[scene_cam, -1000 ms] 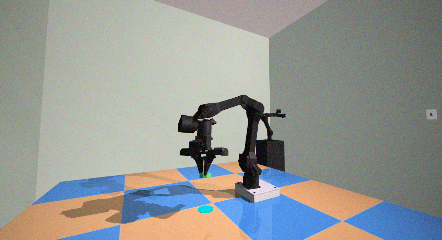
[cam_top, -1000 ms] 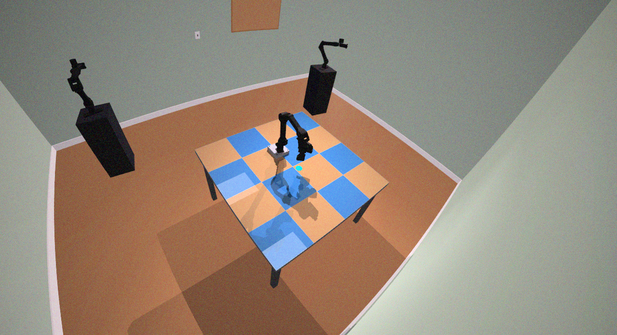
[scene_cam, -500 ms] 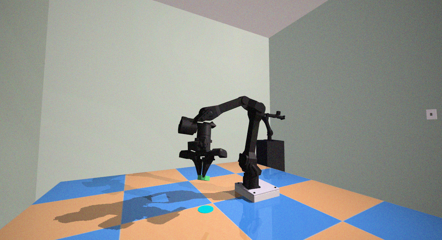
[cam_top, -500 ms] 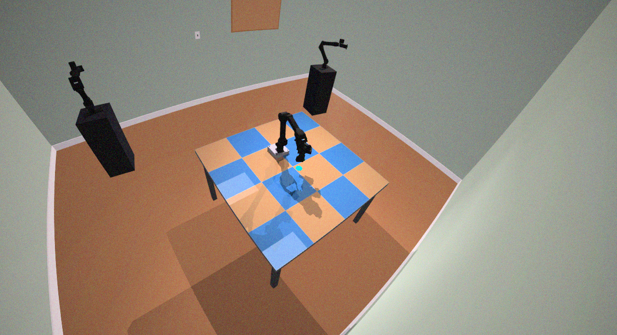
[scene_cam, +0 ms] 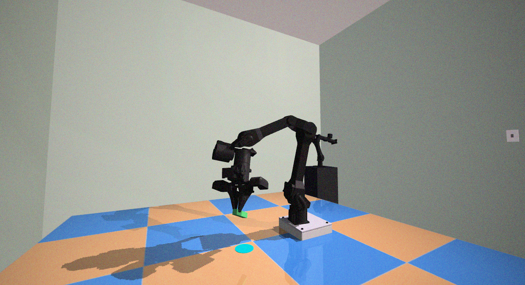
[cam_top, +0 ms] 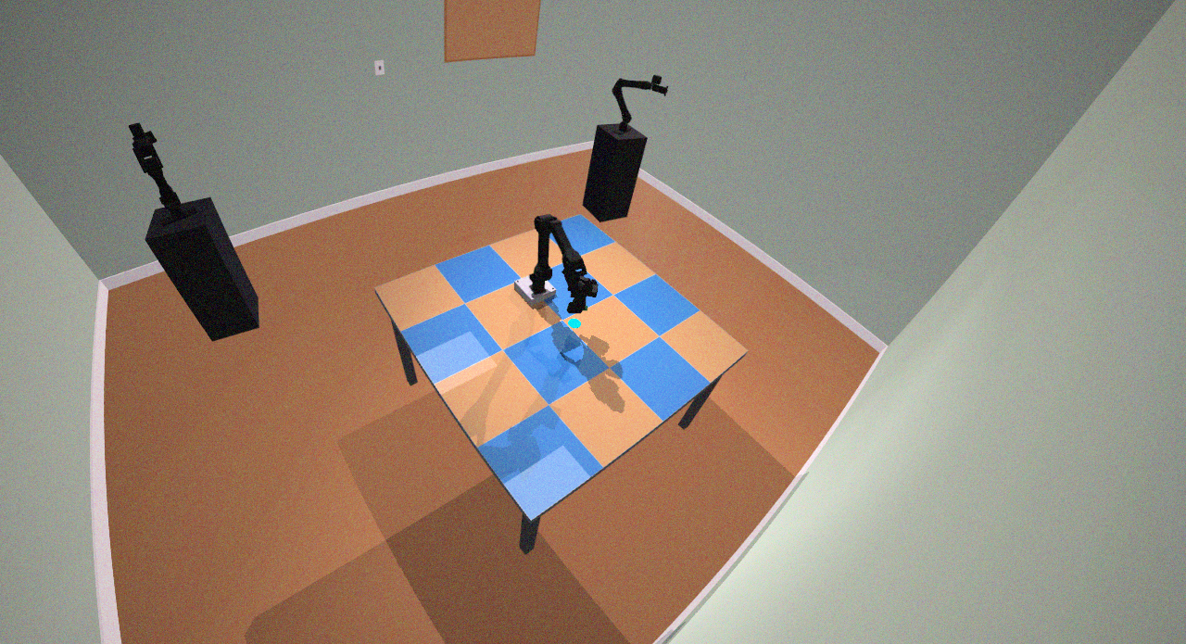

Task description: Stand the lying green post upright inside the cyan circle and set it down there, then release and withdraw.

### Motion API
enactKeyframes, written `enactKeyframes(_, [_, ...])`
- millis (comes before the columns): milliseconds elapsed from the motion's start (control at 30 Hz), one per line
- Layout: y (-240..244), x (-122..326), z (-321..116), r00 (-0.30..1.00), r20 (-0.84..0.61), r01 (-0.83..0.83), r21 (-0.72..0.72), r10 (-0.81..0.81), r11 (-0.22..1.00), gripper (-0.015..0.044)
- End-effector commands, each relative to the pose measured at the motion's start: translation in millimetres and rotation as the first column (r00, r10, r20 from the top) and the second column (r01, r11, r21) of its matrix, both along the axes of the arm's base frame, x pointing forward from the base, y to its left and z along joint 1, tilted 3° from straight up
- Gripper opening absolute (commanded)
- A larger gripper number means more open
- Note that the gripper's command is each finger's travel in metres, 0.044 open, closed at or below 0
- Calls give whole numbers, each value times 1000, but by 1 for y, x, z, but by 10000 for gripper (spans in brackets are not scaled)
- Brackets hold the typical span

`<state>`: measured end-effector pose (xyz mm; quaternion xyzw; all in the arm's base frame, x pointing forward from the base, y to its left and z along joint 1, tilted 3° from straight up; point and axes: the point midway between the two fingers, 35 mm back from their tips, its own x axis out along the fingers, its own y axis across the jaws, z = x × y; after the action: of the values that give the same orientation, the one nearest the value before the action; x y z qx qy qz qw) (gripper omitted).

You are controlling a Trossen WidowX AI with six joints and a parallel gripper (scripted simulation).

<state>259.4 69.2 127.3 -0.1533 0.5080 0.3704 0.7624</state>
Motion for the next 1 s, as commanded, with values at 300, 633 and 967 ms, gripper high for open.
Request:
enactKeyframes(300, [-1, 3, -3, 999, 50, 17, 86, -21, 996, 22])
enactKeyframes(633, [-2, 6, -4, 995, 87, 28, 148, -41, 989, 22])
enactKeyframes(967, [-4, 8, -4, 990, 125, 34, 208, -61, 978, 22])
